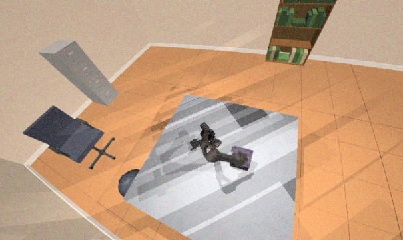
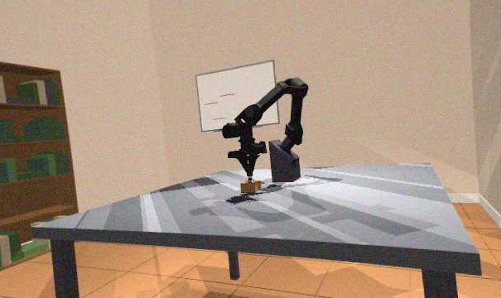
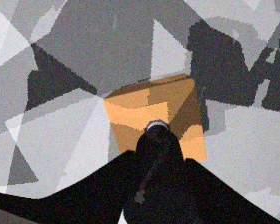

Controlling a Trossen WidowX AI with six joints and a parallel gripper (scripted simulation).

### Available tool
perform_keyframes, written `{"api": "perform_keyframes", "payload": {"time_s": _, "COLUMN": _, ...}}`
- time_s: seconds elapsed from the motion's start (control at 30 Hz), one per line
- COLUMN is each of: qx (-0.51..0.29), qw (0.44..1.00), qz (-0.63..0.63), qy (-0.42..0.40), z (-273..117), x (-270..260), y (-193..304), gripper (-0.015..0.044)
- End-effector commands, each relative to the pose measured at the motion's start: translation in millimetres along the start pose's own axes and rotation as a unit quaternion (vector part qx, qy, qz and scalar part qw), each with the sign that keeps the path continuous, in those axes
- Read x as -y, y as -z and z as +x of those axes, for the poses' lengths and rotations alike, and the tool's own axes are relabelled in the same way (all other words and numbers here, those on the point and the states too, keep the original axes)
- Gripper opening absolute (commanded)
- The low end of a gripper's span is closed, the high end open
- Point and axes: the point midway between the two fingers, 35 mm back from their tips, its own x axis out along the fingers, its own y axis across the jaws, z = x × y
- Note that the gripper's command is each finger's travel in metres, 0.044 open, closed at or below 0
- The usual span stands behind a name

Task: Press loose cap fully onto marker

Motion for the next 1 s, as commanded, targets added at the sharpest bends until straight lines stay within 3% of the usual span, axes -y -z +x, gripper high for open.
{"api": "perform_keyframes", "payload": {"time_s": 0.0, "qx": 0.002, "qw": 1.0, "qz": 0.004, "qy": 0.001, "z": 1, "x": 0, "y": 0, "gripper": 0.0}}
{"api": "perform_keyframes", "payload": {"time_s": 0.1, "qx": 0.002, "qw": 1.0, "qz": 0.004, "qy": 0.001, "z": 1, "x": 0, "y": 0, "gripper": 0.0}}
{"api": "perform_keyframes", "payload": {"time_s": 0.67, "qx": 0.0, "qw": 1.0, "qz": 0.001, "qy": 0.0, "z": 1, "x": 0, "y": 1, "gripper": 0.044}}
{"api": "perform_keyframes", "payload": {"time_s": 0.77, "qx": 0.0, "qw": 1.0, "qz": 0.001, "qy": 0.0, "z": -2, "x": 0, "y": 1, "gripper": 0.044}}
{"api": "perform_keyframes", "payload": {"time_s": 0.97, "qx": -0.001, "qw": 1.0, "qz": 0.002, "qy": 0.0, "z": -74, "x": 0, "y": 1, "gripper": 0.044}}
